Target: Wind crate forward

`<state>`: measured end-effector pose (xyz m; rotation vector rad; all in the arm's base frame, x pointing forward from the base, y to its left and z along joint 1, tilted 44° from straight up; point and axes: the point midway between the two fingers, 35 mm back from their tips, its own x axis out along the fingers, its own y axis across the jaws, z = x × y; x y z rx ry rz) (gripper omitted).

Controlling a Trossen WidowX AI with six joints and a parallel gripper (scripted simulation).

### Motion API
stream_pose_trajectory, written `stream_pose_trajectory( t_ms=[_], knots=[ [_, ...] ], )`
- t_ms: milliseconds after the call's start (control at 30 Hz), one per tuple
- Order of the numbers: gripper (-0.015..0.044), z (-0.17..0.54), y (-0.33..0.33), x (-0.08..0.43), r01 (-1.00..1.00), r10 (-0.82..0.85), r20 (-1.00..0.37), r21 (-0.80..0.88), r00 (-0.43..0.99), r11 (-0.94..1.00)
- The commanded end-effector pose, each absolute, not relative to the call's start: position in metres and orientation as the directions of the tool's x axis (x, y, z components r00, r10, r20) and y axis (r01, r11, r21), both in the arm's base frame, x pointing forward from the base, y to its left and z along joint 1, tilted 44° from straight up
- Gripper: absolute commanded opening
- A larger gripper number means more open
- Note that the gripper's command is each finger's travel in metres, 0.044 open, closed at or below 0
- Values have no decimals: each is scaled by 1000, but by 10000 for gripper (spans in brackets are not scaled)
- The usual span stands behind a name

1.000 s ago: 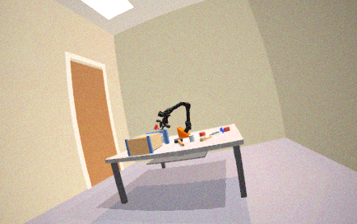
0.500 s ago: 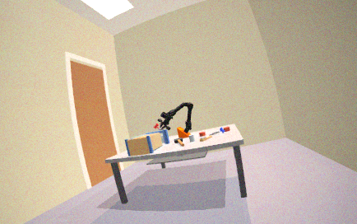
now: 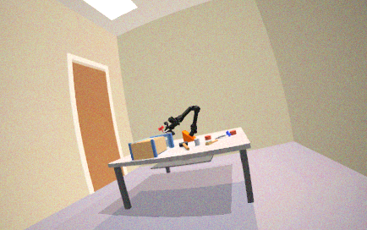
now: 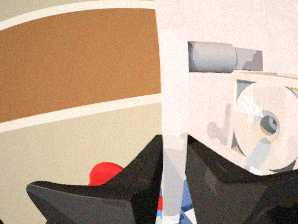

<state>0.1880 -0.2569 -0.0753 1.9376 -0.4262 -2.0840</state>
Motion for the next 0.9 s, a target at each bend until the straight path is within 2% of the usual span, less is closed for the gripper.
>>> stream_pose_trajectory(
  t_ms=[0, 567, 867],
  knots=[
    [0, -70, -261, 189, -14, -452, -890, 454, -67, -891],
    [0, -70, -260, 189, 4, -686, -725, 687, -62, -726],
    [0, -70, -260, 189, 5, -693, -718, 694, -62, -720]
  ],
)
